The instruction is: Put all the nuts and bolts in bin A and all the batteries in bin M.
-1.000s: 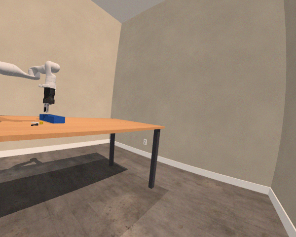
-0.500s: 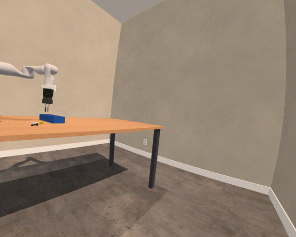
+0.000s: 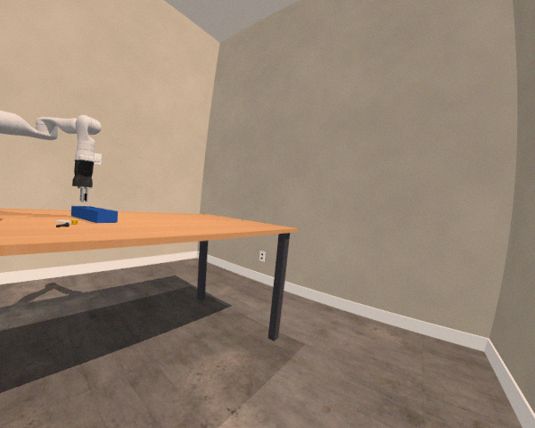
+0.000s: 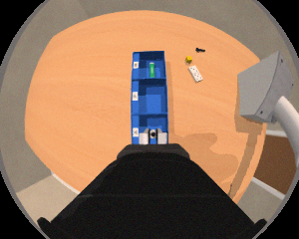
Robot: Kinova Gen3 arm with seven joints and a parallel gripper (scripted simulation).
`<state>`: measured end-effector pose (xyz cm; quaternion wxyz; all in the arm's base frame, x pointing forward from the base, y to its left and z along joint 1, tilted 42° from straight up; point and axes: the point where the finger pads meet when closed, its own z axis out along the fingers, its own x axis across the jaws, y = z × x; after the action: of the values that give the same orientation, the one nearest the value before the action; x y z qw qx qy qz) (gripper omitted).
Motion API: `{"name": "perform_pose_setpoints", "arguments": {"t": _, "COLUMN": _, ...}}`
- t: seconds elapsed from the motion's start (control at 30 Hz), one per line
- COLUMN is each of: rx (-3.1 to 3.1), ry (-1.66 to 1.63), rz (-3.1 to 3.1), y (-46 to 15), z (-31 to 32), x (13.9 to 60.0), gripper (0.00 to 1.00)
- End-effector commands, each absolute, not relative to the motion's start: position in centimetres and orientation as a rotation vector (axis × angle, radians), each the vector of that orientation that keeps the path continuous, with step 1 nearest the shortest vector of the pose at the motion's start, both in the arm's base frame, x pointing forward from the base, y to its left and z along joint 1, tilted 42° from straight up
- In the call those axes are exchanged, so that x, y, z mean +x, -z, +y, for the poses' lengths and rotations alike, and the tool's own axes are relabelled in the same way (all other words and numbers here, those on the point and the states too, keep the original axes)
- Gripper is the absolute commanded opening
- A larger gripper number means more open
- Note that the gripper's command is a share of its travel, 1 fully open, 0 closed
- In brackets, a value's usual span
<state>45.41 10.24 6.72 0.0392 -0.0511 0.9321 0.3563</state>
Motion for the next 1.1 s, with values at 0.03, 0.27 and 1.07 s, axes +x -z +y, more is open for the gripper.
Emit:
{"name": "perform_pose_setpoints", "arguments": {"t": 0.03, "rx": -0.154, "ry": -1.102, "rz": 2.849, "y": -6.9, "z": 10.6, "x": 45.4, "gripper": 0.34}}
{"name": "perform_pose_setpoints", "arguments": {"t": 0.27, "rx": -0.155, "ry": -1.101, "rz": 2.849, "y": -6.9, "z": 10.6, "x": 45.4, "gripper": 0.34}}
{"name": "perform_pose_setpoints", "arguments": {"t": 1.07, "rx": -0.154, "ry": -1.093, "rz": 2.853, "y": -3.8, "z": 13.0, "x": 45.5, "gripper": 0.34}}
